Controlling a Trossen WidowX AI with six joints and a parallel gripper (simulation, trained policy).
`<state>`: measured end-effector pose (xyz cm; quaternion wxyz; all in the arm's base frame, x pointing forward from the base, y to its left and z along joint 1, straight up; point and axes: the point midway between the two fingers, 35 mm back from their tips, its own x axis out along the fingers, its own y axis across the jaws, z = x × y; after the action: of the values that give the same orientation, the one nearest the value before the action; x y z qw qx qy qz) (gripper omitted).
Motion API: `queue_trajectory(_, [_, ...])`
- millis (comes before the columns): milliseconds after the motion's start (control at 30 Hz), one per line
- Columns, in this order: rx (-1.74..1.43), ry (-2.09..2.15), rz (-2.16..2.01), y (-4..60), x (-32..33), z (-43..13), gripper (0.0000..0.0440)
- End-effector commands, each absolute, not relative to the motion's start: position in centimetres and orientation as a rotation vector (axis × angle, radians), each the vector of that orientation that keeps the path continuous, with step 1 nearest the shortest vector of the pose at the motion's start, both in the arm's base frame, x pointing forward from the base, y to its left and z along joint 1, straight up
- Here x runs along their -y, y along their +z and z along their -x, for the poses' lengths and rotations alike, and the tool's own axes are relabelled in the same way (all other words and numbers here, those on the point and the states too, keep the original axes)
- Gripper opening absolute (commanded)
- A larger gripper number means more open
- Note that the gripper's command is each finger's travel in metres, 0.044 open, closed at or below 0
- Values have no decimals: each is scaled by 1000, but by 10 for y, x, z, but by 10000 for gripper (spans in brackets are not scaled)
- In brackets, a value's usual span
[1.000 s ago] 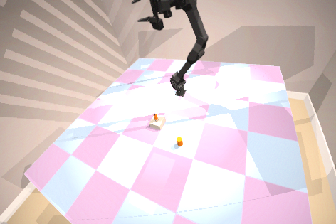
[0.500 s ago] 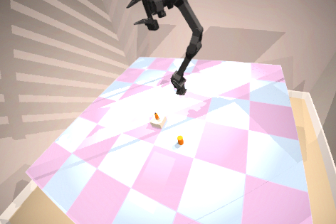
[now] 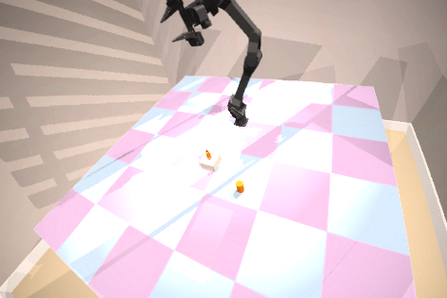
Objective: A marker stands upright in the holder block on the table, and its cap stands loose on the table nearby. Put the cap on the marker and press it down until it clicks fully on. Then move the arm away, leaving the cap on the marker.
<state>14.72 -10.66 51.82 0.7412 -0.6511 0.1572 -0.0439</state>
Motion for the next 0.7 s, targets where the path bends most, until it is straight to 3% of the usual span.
queue_trajectory(0, [-343, -47, 1404, 509, 119, -153, 302])
queue_trajectory(667, [-323, 177, 1351, 470, 146, -185, 302])
